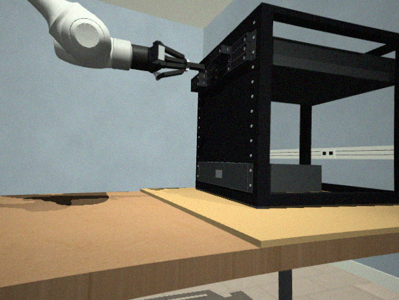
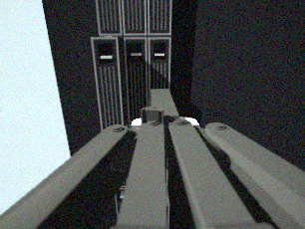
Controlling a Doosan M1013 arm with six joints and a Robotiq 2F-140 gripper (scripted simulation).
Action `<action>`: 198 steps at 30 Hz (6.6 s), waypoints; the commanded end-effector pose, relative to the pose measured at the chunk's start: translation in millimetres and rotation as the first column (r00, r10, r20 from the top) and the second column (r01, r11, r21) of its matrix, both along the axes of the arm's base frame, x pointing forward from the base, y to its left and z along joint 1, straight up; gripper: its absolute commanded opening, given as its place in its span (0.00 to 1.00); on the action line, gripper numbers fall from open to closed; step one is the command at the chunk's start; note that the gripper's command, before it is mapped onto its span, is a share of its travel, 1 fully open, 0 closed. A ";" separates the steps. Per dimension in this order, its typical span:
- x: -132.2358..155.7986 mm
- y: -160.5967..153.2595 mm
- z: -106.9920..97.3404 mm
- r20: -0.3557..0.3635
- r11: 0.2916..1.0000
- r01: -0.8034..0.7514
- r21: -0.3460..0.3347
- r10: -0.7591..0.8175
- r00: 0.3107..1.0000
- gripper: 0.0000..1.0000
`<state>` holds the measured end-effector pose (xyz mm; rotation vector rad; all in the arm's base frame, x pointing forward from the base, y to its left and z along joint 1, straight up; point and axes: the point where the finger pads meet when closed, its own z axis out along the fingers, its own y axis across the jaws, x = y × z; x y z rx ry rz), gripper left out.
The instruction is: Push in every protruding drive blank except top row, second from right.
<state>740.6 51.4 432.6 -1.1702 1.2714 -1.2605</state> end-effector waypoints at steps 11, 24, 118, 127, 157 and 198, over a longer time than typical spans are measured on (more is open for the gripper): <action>0.0 27.7 -1.7 0.000 1.000 0.002 0.000 -0.002 1.000 0.10; 3.1 81.6 -2.4 0.000 1.000 0.002 0.000 -0.002 1.000 0.10; 50.0 214.0 -4.1 0.000 1.000 0.002 0.000 -0.002 1.000 0.10; 50.0 214.0 -4.1 0.000 1.000 0.002 0.000 -0.002 1.000 0.10; 55.1 215.3 0.5 0.000 1.000 0.002 0.000 -0.002 1.000 0.10; 55.0 214.3 -0.1 0.000 1.000 0.002 0.000 -0.002 1.000 0.10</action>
